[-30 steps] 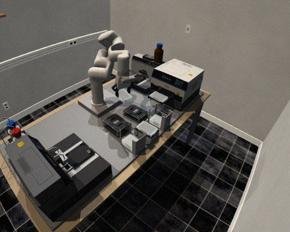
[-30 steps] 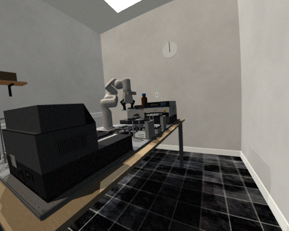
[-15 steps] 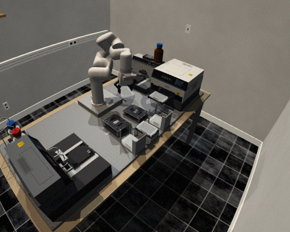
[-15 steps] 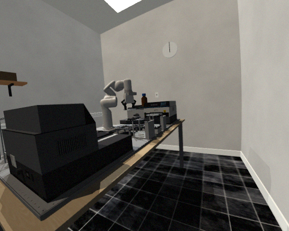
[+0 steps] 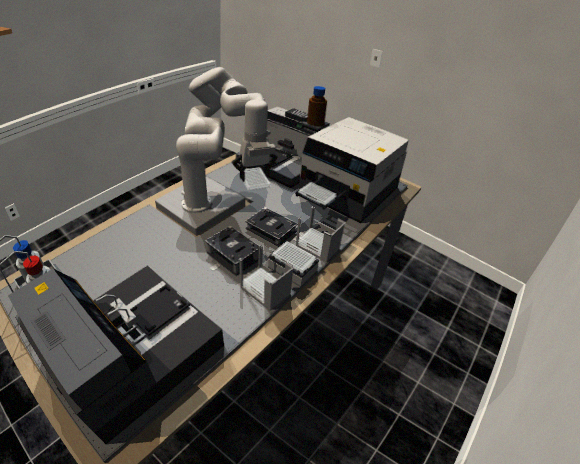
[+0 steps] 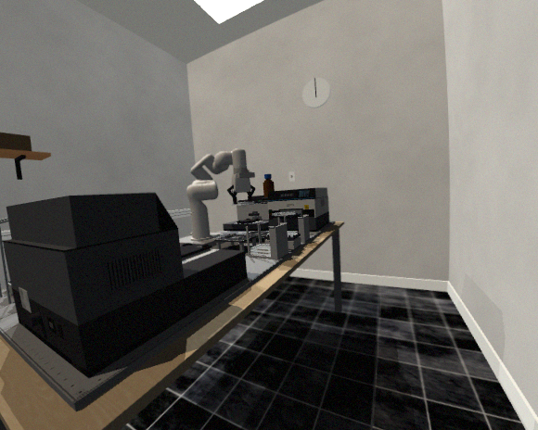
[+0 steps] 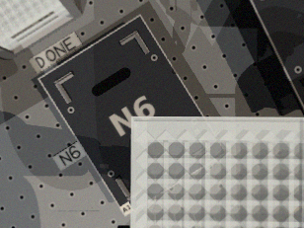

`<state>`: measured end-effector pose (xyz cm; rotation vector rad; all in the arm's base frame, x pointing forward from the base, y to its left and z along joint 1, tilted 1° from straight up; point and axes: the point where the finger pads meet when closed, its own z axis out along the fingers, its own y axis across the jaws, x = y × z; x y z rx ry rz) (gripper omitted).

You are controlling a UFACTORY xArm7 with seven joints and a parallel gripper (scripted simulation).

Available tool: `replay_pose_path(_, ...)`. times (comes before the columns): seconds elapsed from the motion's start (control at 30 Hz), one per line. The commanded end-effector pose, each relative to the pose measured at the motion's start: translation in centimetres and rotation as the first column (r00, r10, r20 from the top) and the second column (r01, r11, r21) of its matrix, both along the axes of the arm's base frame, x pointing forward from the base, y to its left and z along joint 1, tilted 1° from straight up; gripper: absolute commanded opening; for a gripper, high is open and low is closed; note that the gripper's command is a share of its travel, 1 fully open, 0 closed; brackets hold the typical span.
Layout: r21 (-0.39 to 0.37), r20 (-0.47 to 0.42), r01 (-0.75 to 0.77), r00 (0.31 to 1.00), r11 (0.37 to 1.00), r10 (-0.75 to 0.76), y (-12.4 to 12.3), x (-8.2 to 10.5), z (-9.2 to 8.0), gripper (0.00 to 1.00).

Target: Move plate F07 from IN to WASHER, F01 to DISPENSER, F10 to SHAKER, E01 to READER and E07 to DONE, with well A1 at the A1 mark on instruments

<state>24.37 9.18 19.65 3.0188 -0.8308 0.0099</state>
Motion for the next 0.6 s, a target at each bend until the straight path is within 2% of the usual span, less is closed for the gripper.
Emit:
replay_pose_path(0.0, -0.001, 0.004, 0.032, 0.999, 0.999, -0.032, 1.6, -0.5, 0.1, 0.0)
replay_pose_path(0.2, -0.001, 0.004, 0.032, 0.999, 0.999, -0.032, 2.8, -1.0, 0.1, 0.0)
replay_pose_path(0.57, 0.001, 0.005, 0.156, 0.988, 0.988, -0.156, 6.3, -2.3, 0.0, 0.0)
